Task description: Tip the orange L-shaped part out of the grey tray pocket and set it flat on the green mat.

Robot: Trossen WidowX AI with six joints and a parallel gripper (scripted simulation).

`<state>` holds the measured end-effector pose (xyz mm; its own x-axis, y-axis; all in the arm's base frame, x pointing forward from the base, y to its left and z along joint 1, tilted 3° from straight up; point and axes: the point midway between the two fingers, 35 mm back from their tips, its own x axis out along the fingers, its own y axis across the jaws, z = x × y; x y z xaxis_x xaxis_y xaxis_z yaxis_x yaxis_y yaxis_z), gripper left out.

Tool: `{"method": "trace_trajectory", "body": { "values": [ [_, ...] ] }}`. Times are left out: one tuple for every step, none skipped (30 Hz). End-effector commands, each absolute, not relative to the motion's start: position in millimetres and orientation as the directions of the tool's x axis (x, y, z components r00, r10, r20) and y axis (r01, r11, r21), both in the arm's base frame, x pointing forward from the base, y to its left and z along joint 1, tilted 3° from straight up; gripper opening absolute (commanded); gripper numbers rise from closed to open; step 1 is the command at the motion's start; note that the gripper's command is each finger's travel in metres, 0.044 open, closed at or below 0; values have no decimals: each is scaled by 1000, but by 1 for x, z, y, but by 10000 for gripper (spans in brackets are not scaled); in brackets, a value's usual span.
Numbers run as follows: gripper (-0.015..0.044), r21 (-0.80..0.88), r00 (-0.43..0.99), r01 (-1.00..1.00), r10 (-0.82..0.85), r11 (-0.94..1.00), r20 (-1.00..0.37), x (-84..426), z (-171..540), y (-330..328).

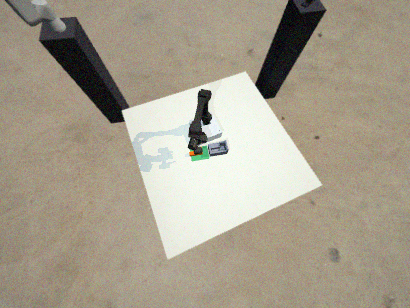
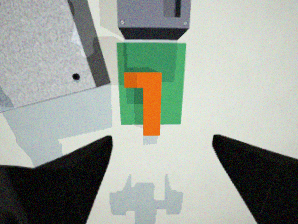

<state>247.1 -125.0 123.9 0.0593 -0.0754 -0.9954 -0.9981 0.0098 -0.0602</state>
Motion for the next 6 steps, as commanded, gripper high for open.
{"method": "trace_trajectory", "body": {
  "values": [
    [400,-62,61,-998,-76,9,-995,247,124,-125],
    [400,-62,61,-998,-76,9,-995,247,124,-125],
    [400,-62,61,-998,-76,9,-995,247,124,-125],
    [400,-62,61,-998,-76,9,-995,247,124,-125],
    [400,-62,61,-998,-76,9,-995,247,124,-125],
    [400,-62,61,-998,-76,9,-995,247,124,-125]
  ]
}}
